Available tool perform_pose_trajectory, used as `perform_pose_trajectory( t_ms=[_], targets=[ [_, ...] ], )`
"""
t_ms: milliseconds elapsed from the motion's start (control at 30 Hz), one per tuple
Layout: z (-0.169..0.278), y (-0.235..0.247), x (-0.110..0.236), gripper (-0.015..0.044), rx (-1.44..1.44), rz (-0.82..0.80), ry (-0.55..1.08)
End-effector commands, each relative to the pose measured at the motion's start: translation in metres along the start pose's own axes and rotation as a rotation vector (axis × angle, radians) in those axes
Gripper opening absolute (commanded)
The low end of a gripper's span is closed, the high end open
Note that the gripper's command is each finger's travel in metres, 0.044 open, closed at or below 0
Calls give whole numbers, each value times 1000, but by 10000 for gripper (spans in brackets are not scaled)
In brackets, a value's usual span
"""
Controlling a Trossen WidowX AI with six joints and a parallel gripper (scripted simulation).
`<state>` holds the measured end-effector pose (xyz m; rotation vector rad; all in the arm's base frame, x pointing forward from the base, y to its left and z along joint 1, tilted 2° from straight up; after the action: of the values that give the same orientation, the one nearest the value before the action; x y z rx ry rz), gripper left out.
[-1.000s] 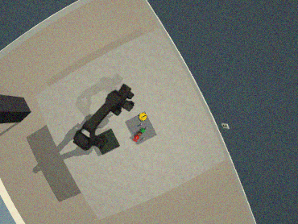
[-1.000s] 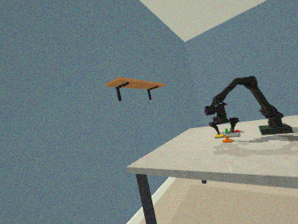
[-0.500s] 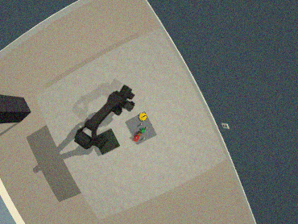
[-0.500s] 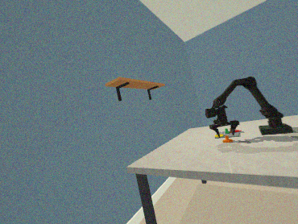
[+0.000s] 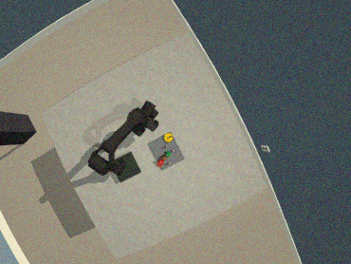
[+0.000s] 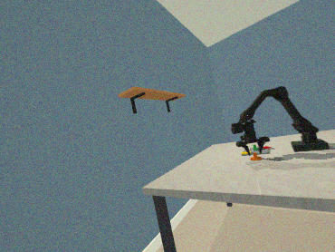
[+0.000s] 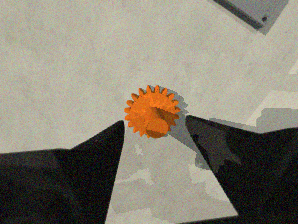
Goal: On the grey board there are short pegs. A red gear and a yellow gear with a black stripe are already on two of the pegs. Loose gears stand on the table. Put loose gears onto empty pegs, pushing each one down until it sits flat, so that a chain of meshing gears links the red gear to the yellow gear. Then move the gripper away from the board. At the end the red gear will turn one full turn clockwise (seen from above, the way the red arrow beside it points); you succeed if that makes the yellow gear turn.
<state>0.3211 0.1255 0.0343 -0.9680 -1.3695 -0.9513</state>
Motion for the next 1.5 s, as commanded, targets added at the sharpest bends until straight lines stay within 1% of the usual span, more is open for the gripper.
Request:
perform_pose_trajectory(
  t_ms=[0, 167, 400, 433, 633, 1467],
  targets=[
    [1, 0, 0, 204, -2, -2, 4],
    [1, 0, 0, 72, -2, -2, 4],
    [1, 0, 0, 26, -2, -2, 4],
    [1, 0, 0, 0, -2, -2, 4],
    [0, 3, 10, 0, -2, -2, 4],
    [0, 9, 70, 0, 4, -9, 5]
  ],
)
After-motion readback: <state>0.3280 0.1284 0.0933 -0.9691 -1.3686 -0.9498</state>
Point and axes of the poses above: the point midway between the two fingers, 35 mm back from their tips, its own x axis back along the fingers, its own y axis across the jaws, z = x × y, the point moved 1 cm from there along x, back along the fingers, and after that the axes turned 3 degrees about x, right-handed, at the moved point
